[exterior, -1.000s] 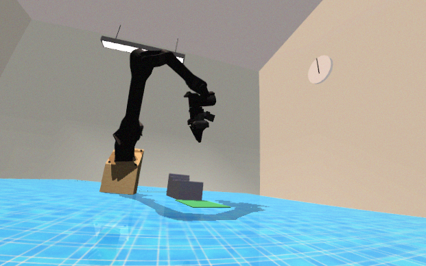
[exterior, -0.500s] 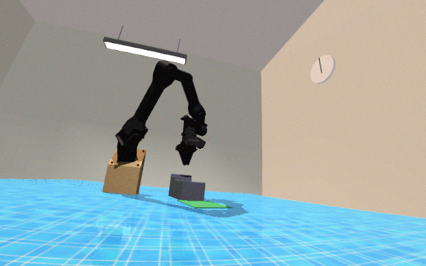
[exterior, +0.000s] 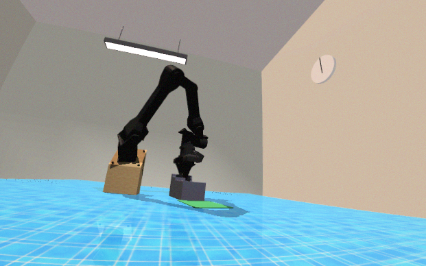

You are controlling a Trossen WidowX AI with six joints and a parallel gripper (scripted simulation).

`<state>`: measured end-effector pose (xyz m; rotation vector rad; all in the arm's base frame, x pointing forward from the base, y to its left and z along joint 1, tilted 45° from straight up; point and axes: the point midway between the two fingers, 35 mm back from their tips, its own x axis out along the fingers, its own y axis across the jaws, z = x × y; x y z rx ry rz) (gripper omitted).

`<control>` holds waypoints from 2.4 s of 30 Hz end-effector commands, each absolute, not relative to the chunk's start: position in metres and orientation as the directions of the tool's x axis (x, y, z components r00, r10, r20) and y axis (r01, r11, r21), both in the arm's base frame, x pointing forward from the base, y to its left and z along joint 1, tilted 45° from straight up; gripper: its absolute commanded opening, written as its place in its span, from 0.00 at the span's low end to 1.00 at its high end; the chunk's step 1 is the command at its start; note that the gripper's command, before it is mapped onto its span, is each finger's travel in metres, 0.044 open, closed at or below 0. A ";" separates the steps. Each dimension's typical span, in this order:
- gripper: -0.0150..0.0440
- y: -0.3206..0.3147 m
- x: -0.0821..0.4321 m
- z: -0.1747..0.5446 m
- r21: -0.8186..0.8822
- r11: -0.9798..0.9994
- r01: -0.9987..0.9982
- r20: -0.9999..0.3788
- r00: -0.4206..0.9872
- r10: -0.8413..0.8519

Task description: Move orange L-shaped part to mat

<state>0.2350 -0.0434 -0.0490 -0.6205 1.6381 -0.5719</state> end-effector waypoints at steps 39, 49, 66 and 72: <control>0.56 -0.064 0.229 -0.072 -0.673 0.734 -0.086 -0.724 -0.127 -0.678; 0.56 -0.054 0.228 -0.071 -0.676 0.731 -0.093 -0.720 -0.131 -0.682; 0.56 0.010 0.242 0.006 -0.676 0.731 -0.097 -0.719 -0.133 -0.682; 0.56 0.010 0.242 0.006 -0.676 0.731 -0.097 -0.719 -0.133 -0.682</control>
